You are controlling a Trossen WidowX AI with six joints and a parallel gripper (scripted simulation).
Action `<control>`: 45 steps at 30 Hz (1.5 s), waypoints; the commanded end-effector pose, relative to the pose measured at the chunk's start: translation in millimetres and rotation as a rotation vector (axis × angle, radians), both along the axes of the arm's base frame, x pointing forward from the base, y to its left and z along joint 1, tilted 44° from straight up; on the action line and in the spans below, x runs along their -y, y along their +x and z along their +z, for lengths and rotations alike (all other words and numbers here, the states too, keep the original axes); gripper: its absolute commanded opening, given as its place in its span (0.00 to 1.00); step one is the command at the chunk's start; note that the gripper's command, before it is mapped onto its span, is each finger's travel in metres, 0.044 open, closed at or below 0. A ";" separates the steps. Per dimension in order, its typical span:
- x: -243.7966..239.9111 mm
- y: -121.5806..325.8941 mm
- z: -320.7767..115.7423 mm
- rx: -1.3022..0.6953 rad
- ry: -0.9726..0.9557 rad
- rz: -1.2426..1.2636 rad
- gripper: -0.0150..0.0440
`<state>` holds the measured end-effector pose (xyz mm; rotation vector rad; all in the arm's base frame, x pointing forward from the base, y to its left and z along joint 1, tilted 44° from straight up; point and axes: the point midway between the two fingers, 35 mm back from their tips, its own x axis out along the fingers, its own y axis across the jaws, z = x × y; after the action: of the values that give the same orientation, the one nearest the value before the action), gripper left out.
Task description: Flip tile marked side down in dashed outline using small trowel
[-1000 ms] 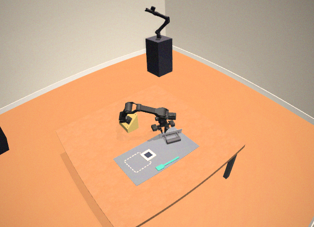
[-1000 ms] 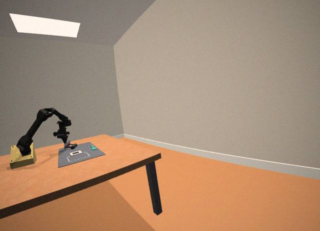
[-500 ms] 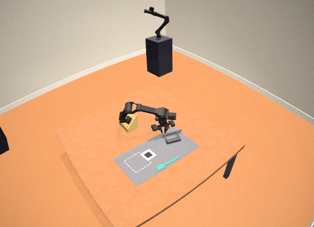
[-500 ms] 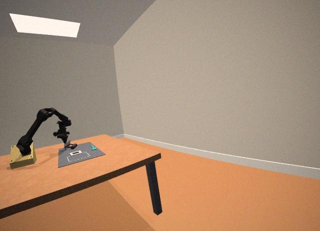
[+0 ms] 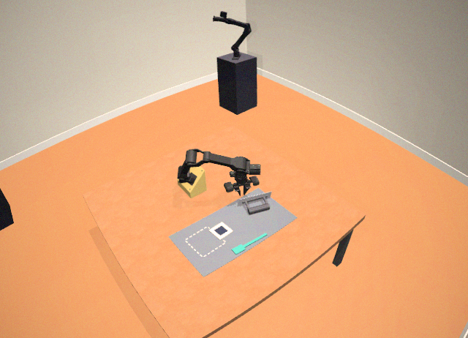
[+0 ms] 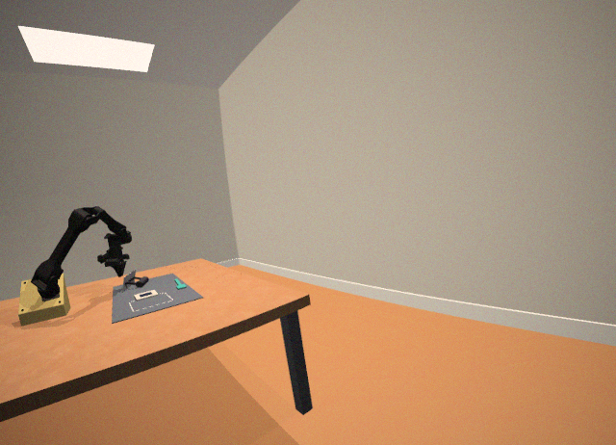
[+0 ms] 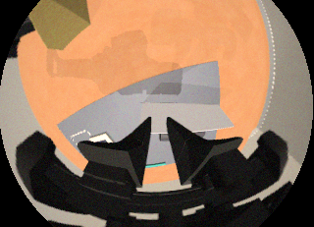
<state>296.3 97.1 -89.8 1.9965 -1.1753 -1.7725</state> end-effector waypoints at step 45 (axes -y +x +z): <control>-19.9 -36.1 0.5 -0.002 0.000 0.002 0.42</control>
<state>260.1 117.0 -88.9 1.9916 -1.1739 -1.7737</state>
